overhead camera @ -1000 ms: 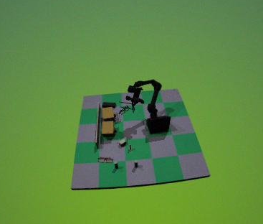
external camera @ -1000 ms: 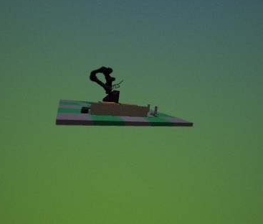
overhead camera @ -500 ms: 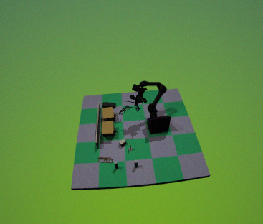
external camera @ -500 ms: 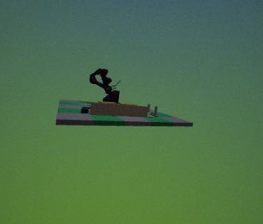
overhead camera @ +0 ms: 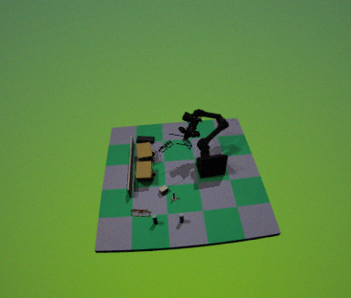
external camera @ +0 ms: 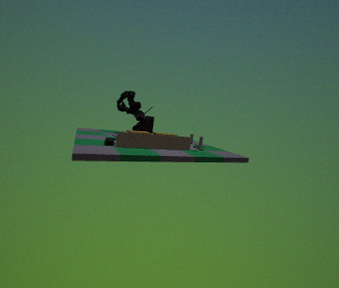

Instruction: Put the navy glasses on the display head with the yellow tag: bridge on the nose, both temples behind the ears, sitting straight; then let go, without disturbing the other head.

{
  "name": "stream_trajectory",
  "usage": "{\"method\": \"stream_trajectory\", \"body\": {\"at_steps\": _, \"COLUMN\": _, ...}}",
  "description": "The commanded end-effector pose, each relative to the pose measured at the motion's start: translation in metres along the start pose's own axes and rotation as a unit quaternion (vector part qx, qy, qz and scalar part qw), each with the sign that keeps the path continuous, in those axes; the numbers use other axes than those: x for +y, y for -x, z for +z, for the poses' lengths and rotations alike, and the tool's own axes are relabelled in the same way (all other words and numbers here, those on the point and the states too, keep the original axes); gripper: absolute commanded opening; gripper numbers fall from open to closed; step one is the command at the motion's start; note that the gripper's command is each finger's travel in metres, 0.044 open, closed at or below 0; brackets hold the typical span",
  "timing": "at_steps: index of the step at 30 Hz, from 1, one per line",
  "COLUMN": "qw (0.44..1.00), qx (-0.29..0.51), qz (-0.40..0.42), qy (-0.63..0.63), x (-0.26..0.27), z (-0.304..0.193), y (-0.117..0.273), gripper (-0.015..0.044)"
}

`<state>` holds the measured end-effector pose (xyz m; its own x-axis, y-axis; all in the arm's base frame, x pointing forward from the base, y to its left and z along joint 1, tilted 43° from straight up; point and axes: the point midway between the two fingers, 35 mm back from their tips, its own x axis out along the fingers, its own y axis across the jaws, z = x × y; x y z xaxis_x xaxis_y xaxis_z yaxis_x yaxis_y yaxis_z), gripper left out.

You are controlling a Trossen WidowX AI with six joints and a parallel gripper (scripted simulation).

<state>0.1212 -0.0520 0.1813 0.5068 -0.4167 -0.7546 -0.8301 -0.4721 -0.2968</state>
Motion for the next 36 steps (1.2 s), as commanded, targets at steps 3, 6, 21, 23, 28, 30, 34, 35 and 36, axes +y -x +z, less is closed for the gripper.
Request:
{"method": "stream_trajectory", "body": {"at_steps": 3, "qw": 0.999, "qx": 0.017, "qz": -0.006, "qy": 0.039, "x": 0.017, "z": 0.000, "y": 0.000, "gripper": 0.0000}}
{"method": "stream_trajectory", "body": {"at_steps": 6, "qw": 0.998, "qx": 0.023, "qz": -0.008, "qy": 0.054, "x": 0.023, "z": 0.001, "y": -0.001, "gripper": 0.0000}}
{"method": "stream_trajectory", "body": {"at_steps": 21, "qw": 0.999, "qx": 0.016, "qz": -0.008, "qy": 0.038, "x": 0.016, "z": 0.000, "y": 0.000, "gripper": 0.0000}}
{"method": "stream_trajectory", "body": {"at_steps": 23, "qw": 0.999, "qx": 0.016, "qz": -0.008, "qy": 0.038, "x": 0.016, "z": 0.000, "y": 0.000, "gripper": 0.0000}}
{"method": "stream_trajectory", "body": {"at_steps": 28, "qw": 0.999, "qx": 0.015, "qz": -0.006, "qy": 0.036, "x": 0.015, "z": 0.000, "y": 0.000, "gripper": 0.0000}}
{"method": "stream_trajectory", "body": {"at_steps": 30, "qw": 0.999, "qx": 0.014, "qz": -0.002, "qy": 0.033, "x": 0.013, "z": 0.000, "y": -0.001, "gripper": 0.0000}}
{"method": "stream_trajectory", "body": {"at_steps": 34, "qw": 1.000, "qx": 0.011, "qz": 0.012, "qy": 0.021, "x": 0.005, "z": 0.000, "y": -0.006, "gripper": 0.0000}}
{"method": "stream_trajectory", "body": {"at_steps": 35, "qw": 1.000, "qx": 0.010, "qz": 0.016, "qy": 0.018, "x": 0.003, "z": 0.000, "y": -0.007, "gripper": 0.0000}}
{"method": "stream_trajectory", "body": {"at_steps": 36, "qw": 1.000, "qx": 0.009, "qz": 0.020, "qy": 0.015, "x": 0.001, "z": 0.000, "y": -0.008, "gripper": 0.0000}}
